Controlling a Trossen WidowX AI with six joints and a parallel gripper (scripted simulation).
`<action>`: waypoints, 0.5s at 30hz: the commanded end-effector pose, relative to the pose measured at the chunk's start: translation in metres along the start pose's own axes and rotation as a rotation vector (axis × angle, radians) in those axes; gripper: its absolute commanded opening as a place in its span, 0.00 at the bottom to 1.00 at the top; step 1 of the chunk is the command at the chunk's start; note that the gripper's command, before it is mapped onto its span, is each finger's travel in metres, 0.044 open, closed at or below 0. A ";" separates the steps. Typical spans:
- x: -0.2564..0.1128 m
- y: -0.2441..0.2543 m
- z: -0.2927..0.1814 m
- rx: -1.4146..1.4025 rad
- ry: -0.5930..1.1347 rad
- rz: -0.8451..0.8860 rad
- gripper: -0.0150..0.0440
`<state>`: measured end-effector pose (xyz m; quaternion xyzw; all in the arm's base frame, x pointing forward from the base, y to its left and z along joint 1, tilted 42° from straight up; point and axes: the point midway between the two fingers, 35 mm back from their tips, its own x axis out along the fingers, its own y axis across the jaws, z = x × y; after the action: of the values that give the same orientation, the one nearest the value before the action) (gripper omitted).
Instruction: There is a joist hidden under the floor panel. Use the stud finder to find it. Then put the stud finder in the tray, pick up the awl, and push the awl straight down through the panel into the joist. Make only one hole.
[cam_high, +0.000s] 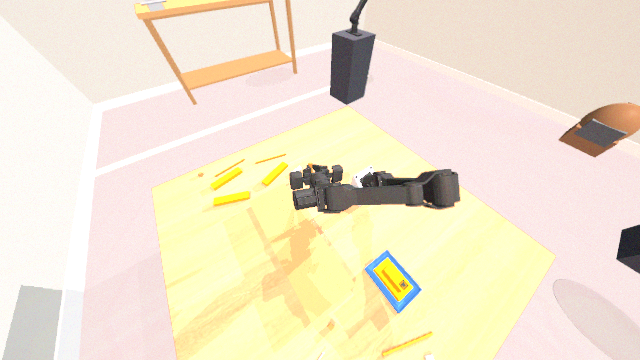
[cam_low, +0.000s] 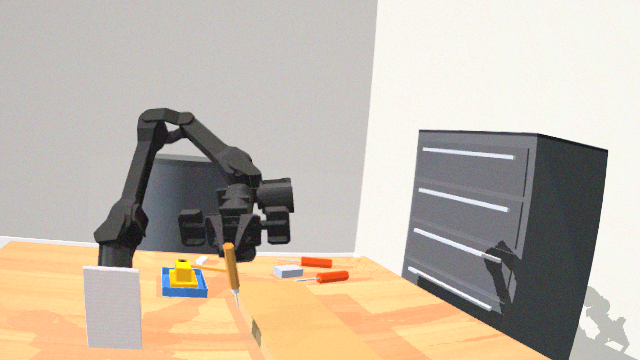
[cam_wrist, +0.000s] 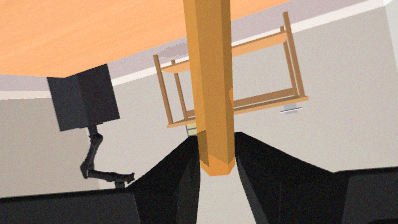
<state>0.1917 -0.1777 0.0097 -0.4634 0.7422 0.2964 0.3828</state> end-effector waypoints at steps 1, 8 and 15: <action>-0.019 -0.013 -0.007 -0.072 0.125 -0.097 0.25; -0.024 -0.021 0.000 -0.059 0.100 -0.074 0.25; -0.047 -0.042 0.010 -0.078 0.135 -0.094 0.25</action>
<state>0.2321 -0.1688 0.0339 -0.5234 0.7311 0.2823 0.3345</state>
